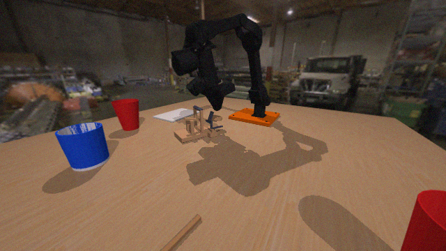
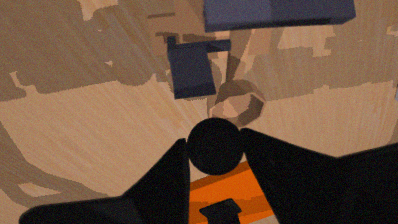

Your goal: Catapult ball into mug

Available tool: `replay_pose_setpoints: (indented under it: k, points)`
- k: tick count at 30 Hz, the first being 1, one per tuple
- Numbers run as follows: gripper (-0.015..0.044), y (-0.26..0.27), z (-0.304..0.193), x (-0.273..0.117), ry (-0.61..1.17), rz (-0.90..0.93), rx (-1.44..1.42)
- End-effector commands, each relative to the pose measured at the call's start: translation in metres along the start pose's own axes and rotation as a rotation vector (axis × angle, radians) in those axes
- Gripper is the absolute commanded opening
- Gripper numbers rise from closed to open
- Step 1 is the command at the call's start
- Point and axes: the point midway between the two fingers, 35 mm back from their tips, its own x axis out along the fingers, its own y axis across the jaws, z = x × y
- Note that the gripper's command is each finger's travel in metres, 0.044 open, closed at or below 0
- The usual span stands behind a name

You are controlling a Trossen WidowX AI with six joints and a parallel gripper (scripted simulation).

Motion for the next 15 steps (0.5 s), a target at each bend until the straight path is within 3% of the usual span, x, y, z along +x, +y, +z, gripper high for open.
replay_pose_setpoints:
  k: [1,15]
  points:
    - [0.0,-0.021,-0.014,0.008,0.043,0.016,0.034]
    - [0.0,-0.027,-0.014,0.025,0.057,0.024,0.047]
